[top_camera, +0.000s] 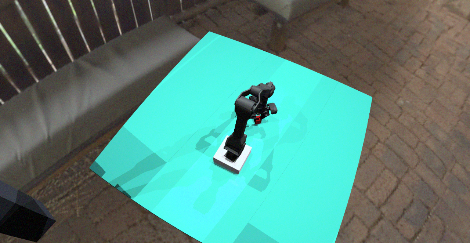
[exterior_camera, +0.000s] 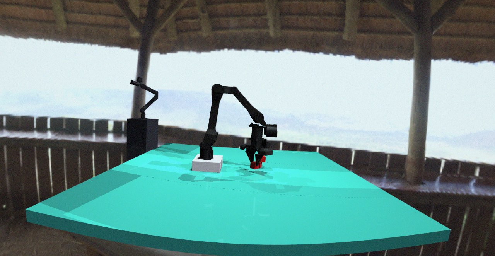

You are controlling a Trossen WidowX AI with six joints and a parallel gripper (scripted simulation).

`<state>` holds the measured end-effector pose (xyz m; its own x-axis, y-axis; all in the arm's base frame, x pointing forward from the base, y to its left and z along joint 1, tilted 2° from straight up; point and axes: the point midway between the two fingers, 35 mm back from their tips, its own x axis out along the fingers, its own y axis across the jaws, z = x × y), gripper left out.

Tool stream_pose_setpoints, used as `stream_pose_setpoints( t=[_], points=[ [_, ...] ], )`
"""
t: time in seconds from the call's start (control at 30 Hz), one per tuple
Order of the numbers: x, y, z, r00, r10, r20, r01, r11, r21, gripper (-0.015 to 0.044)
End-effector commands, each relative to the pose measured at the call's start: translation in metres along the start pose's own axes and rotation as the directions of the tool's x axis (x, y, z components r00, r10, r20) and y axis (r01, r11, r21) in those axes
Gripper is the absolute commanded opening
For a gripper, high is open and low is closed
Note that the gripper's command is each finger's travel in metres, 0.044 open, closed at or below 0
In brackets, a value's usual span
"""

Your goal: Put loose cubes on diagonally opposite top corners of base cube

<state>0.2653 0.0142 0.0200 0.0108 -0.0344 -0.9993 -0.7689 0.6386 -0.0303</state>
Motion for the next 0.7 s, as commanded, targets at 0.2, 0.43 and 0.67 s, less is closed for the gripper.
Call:
stream_pose_setpoints(
  t=[0.2,0.43,0.67],
  points=[
    [-0.032,-0.002,0.002,1.0,-0.006,0.001,0.006,1.0,0.001,0.0105],
    [-0.054,-0.001,0.001,1.0,-0.006,0.002,0.006,1.0,0.001,0.0105],
    [-0.076,0.001,-0.001,1.0,-0.006,0.001,0.006,1.0,0.001,0.0105]
  ],
)
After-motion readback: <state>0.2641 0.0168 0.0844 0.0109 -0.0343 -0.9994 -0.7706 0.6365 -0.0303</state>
